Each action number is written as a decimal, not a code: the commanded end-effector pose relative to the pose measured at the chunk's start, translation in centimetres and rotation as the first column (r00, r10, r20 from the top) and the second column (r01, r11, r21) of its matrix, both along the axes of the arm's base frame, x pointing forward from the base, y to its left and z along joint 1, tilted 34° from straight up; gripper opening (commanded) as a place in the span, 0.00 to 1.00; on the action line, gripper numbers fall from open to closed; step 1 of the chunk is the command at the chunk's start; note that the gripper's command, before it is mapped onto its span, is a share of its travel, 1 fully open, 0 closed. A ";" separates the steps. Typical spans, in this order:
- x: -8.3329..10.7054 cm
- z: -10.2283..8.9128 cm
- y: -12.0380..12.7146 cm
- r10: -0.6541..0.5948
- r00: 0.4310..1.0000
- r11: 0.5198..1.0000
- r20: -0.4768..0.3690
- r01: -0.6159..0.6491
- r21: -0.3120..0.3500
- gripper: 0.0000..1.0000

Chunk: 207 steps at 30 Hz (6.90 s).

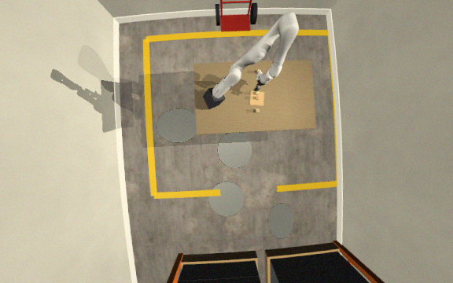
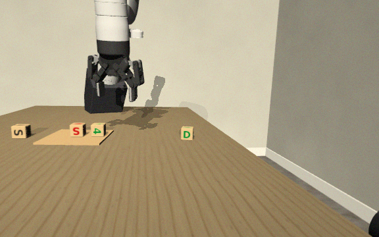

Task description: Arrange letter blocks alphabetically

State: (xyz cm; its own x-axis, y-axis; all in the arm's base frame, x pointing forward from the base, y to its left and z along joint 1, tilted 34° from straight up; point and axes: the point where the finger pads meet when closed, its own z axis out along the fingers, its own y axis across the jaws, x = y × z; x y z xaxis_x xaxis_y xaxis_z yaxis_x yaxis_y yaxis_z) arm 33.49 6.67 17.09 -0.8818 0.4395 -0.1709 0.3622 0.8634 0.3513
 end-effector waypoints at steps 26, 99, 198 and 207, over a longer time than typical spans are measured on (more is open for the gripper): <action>2.2 4.4 10.9 0.938 0.348 0.289 0.008 -0.765 -0.576 1.00; 2.8 7.5 16.8 0.994 -0.029 -0.099 -0.108 -0.674 -0.732 0.67; 5.5 3.0 18.1 0.994 -0.029 -0.099 -0.108 -0.673 -0.733 0.67; 5.7 2.6 18.2 0.994 -0.028 -0.099 -0.108 -0.673 -0.733 0.67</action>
State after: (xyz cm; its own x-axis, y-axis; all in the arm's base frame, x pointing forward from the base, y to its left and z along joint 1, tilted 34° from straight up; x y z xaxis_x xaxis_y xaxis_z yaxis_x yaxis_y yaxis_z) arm 39.21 24.75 19.95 -0.1466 -0.9281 -0.3422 -0.8491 0.2955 -0.4378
